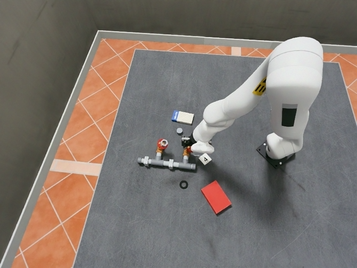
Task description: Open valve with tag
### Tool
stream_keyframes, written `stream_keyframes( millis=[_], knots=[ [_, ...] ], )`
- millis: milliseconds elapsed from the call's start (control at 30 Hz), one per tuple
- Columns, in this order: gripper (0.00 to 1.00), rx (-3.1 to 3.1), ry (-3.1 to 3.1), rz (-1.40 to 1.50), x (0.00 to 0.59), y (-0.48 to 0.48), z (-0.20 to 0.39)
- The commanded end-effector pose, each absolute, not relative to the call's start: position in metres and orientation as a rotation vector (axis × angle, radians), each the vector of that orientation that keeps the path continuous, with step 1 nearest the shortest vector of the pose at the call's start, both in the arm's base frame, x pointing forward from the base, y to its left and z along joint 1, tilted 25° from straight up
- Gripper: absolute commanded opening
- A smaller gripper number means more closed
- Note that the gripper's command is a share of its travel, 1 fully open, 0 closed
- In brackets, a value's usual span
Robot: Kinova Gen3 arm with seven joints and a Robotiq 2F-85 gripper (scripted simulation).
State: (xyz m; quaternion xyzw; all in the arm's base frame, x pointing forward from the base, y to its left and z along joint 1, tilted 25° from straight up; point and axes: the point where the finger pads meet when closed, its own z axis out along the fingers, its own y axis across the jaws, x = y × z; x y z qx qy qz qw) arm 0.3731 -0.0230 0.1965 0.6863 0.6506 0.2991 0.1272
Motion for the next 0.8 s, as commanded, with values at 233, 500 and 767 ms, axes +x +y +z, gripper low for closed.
stream_keyframes(
  millis=[233,500,767],
  knots=[
    [0.55,1.997,1.893,0.87,0.3733,-0.0232,0.1967],
    [0.55,1.989,1.899,0.869,0.3733,-0.0232,0.1967],
    [0.55,1.961,1.919,0.862,0.3733,-0.0232,0.1966]
  ],
)
